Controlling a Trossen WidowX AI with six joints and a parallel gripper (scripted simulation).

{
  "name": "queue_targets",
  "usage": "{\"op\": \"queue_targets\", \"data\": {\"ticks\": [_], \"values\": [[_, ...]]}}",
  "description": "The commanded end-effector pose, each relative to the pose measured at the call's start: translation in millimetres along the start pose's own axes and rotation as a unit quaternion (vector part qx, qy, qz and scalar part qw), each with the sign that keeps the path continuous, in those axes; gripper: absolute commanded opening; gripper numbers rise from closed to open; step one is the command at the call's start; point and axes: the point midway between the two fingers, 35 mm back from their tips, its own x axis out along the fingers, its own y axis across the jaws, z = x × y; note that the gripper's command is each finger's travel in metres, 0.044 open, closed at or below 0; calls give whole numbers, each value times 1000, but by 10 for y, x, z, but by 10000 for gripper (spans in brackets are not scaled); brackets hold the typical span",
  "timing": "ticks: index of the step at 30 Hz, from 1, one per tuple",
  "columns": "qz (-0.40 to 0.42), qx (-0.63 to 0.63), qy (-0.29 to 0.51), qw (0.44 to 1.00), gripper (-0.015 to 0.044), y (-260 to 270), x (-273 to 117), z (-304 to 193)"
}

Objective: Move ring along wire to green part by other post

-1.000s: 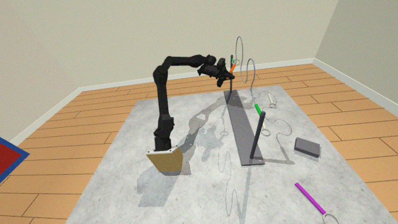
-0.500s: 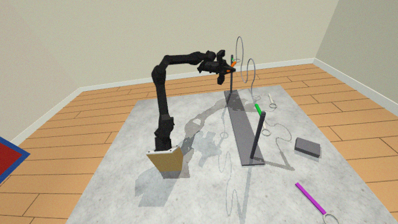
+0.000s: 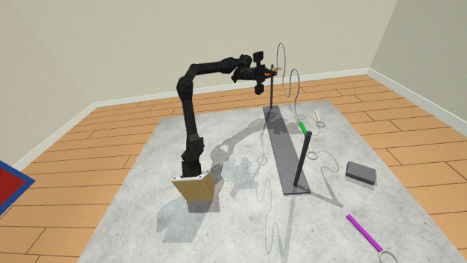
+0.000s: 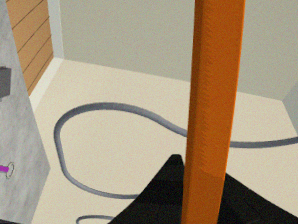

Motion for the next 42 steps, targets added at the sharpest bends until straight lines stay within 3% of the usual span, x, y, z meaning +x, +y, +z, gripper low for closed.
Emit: {"op": "queue_targets", "data": {"ticks": [1,17,42], "values": [[-18,-27,1,999,-150,-133,-11,-5],[-38,-67,3,997,-150,-387,-42,40],[26,39,1,999,-150,-368,-45,47]]}}
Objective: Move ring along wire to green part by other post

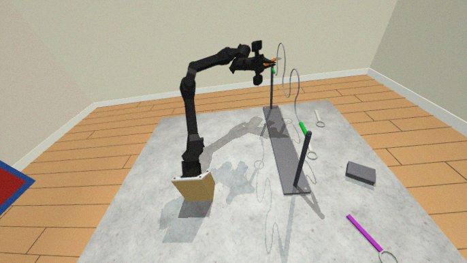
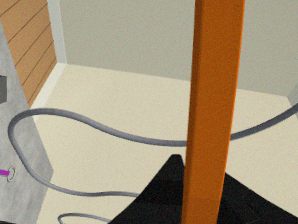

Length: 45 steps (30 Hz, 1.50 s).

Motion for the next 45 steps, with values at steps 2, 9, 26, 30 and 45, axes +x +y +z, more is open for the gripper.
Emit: {"op": "queue_targets", "data": {"ticks": [2,9,26,30,45], "values": [[22,29,2,999,-150,57,30,9],[45,68,1,997,-150,84,30,12],[106,167,-2,980,-150,153,23,28],[120,189,-3,975,-150,168,20,33],[170,270,-7,948,-150,222,8,60]]}}
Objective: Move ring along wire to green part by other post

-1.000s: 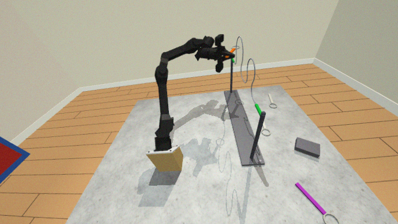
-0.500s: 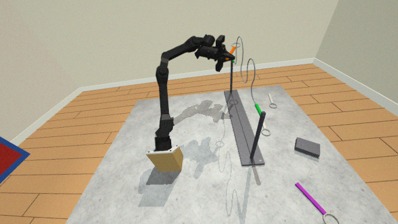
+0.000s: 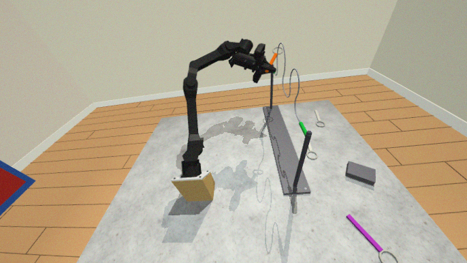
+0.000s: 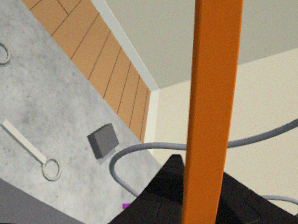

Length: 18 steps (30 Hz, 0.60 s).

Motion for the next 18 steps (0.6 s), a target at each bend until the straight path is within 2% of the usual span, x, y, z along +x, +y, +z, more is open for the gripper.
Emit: {"op": "queue_targets", "data": {"ticks": [1,18], "values": [[17,28,-1,999,-150,15,-3,-3],[78,123,-7,989,-150,83,-2,6]]}}
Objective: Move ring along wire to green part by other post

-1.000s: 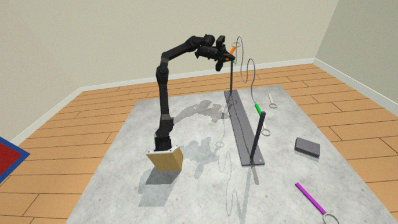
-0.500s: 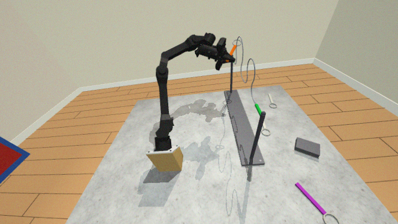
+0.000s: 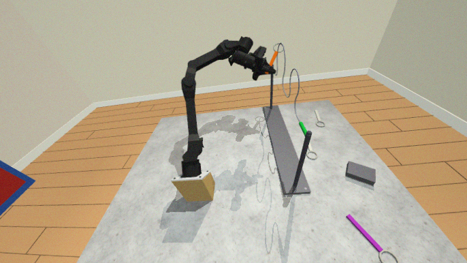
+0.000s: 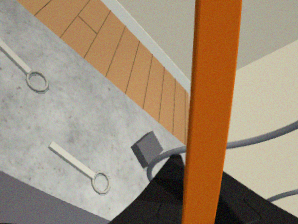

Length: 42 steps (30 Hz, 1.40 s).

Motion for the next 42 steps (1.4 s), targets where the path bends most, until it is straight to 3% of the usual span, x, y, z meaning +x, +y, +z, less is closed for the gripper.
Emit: {"op": "queue_targets", "data": {"ticks": [1,42], "values": [[18,28,-3,999,-150,13,-12,0],[164,255,-25,953,-150,171,-16,40]]}}
